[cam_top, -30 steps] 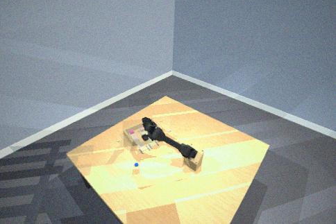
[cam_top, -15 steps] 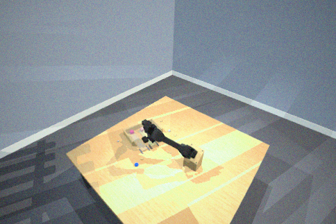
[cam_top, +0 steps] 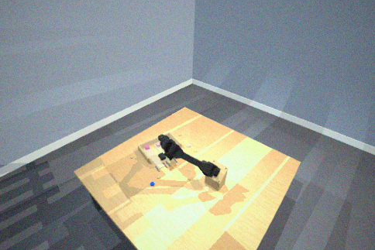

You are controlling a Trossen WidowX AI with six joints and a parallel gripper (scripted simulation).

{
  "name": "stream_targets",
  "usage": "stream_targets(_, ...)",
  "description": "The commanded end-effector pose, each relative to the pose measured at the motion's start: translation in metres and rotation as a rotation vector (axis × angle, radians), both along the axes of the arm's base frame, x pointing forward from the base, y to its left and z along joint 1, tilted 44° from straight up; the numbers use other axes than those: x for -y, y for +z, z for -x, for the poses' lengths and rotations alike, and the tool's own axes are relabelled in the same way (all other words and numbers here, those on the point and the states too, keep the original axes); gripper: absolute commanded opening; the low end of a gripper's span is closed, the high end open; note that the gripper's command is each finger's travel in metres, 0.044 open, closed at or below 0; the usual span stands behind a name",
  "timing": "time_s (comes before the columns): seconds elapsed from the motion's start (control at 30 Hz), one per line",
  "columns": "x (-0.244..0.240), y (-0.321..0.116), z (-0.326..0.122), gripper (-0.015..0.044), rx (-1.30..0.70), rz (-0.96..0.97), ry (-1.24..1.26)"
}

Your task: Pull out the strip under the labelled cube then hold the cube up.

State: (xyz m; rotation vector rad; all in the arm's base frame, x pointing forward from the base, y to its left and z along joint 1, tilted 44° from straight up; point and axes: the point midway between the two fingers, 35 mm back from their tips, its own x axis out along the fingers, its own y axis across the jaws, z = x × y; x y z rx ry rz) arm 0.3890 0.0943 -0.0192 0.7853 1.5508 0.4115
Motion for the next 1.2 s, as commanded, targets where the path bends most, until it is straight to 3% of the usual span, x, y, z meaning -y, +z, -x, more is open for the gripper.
stream_targets(0.0,-0.0005,0.0002,-0.0005,0.0000,-0.001,-0.004,-0.005)
stream_targets(1.17,-0.0035,-0.0007,0.0086,0.0000,-0.002,-0.004,-0.005)
